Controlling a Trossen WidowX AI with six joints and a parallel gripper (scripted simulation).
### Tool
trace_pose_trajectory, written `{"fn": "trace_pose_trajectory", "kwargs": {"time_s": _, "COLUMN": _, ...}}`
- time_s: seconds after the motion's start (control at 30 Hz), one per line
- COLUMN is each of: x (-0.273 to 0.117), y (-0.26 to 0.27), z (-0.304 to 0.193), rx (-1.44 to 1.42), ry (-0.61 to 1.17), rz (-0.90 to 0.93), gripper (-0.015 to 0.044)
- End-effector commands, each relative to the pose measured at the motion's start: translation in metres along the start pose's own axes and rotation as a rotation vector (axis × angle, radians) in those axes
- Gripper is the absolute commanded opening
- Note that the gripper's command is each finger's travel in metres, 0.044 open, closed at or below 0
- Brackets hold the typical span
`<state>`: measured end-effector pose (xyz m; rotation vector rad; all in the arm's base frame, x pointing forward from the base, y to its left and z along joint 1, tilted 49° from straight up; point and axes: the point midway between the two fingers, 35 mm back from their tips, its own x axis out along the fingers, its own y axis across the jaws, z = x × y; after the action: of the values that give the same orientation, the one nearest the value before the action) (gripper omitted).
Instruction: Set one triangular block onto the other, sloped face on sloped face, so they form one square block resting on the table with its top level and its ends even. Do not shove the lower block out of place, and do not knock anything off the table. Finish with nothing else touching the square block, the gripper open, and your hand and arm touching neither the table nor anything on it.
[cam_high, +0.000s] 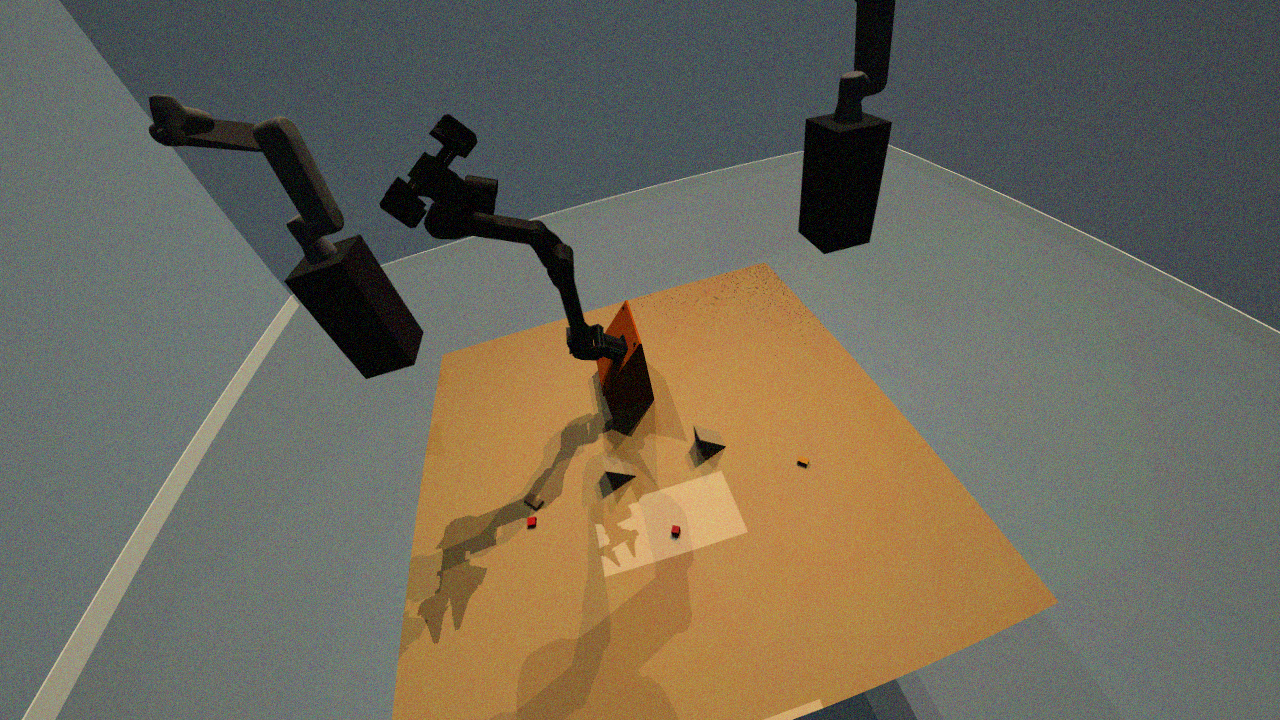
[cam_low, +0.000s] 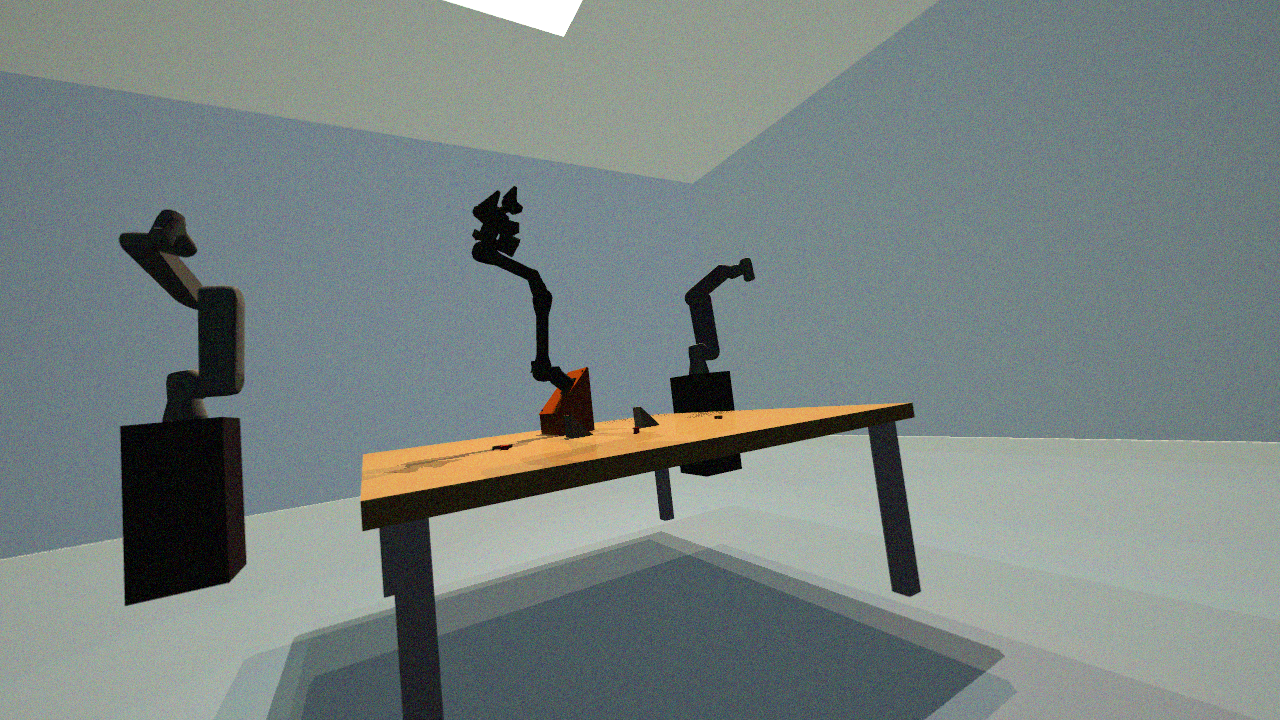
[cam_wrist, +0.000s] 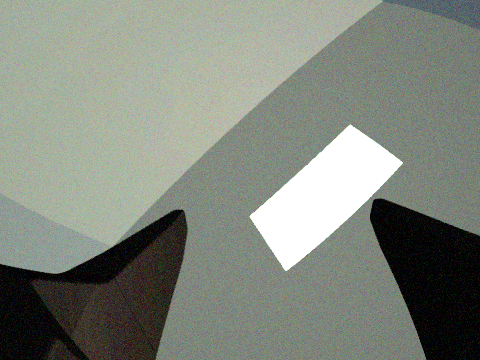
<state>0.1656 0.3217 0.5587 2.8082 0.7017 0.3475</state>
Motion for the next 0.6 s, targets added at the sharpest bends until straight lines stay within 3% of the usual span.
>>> {"fn": "trace_pose_trajectory", "kwargs": {"time_s": 0.0, "x": -0.001, "y": 0.0, "z": -0.001, "rx": 0.007, "ry": 0.005, "rz": -0.003, "gripper": 0.0426}}
{"fn": "trace_pose_trajectory", "kwargs": {"time_s": 0.23, "x": -0.047, "y": 0.016, "z": -0.059, "rx": 0.257, "ry": 0.204, "rz": -0.117, "gripper": 0.044}}
{"fn": "trace_pose_trajectory", "kwargs": {"time_s": 0.57, "x": -0.13, "y": 0.106, "z": -0.13, "rx": 0.592, "ry": 0.514, "rz": -0.246, "gripper": 0.044}}
